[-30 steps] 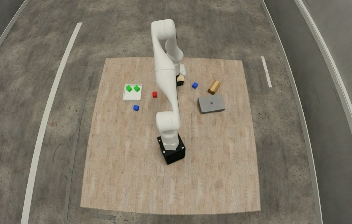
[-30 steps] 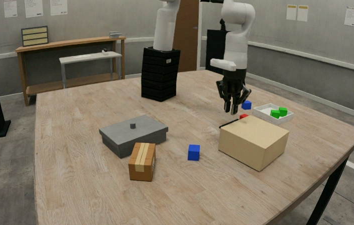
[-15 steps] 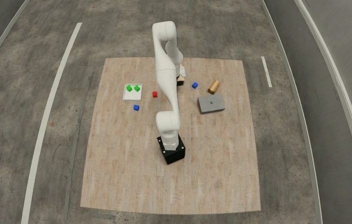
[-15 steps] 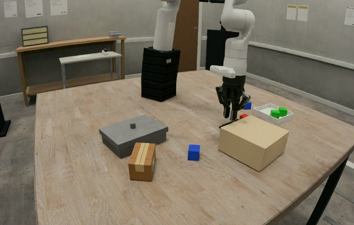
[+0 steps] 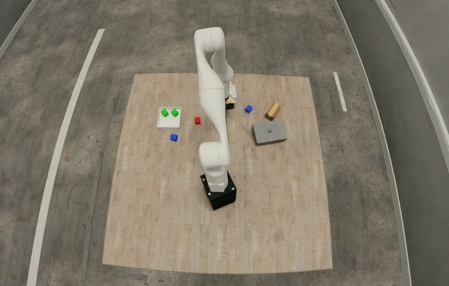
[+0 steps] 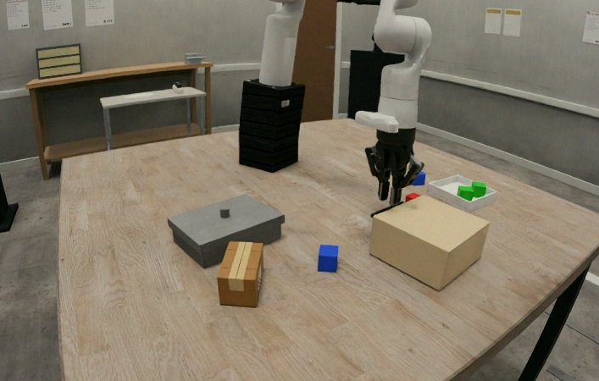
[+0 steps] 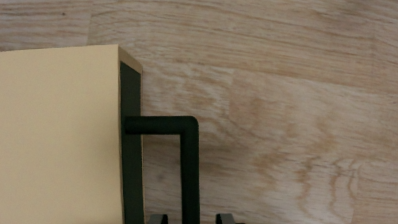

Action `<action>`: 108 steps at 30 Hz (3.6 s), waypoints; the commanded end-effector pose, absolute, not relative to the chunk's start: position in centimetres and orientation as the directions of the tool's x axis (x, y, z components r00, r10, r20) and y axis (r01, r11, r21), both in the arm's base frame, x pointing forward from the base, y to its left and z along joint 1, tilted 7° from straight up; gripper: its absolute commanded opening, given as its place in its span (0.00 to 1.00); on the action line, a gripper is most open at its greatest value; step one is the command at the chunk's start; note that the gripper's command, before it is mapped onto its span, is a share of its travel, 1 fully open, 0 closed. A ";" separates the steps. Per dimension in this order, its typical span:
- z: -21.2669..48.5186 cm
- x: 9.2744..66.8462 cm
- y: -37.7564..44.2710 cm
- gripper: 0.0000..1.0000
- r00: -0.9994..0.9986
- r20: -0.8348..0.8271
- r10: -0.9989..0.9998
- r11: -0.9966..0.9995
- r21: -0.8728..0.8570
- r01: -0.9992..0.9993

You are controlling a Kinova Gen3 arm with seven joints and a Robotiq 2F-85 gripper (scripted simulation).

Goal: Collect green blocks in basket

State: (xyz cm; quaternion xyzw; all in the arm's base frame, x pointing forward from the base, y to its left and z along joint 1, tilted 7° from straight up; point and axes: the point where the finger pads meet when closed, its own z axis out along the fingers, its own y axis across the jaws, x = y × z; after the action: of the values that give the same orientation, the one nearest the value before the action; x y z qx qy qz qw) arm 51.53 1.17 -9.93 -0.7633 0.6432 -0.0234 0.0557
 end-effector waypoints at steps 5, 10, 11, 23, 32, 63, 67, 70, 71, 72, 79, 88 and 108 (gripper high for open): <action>-9.8 51.6 1.2 0.30 0.171 -0.036 -0.985 -0.166 -0.117 -0.979; -9.8 51.7 1.2 0.30 0.171 -0.036 -0.985 -0.166 -0.117 -0.979; -9.8 51.7 1.2 0.30 0.171 -0.036 -0.985 -0.166 -0.117 -0.979; -9.9 51.7 1.2 0.30 0.171 -0.036 -0.985 -0.166 -0.117 -0.979; -10.1 51.7 1.2 0.30 0.171 -0.036 -0.985 -0.166 -0.117 -0.979; -12.2 51.9 1.3 0.30 0.171 -0.036 -0.985 -0.166 -0.117 -0.979; -12.5 52.0 1.3 0.30 0.171 -0.036 -0.985 -0.166 -0.117 -0.979; -12.5 52.0 1.3 0.30 0.171 -0.036 -0.985 -0.166 -0.117 -0.979; -12.5 52.0 1.3 0.30 0.171 -0.036 -0.985 -0.166 -0.117 -0.979; -12.6 52.0 1.3 0.30 0.171 -0.036 -0.985 -0.166 -0.117 -0.979; -12.7 52.0 1.3 0.30 0.171 -0.036 -0.985 -0.166 -0.117 -0.979; -12.7 52.0 1.3 0.30 0.171 -0.036 -0.985 -0.166 -0.117 -0.979; -12.7 52.0 1.3 0.30 0.171 -0.036 -0.985 -0.166 -0.117 -0.979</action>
State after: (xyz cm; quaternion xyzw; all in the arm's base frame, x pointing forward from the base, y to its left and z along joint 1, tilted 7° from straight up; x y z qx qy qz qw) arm 51.91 1.33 -12.81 -0.7633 0.6432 -0.0233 0.0556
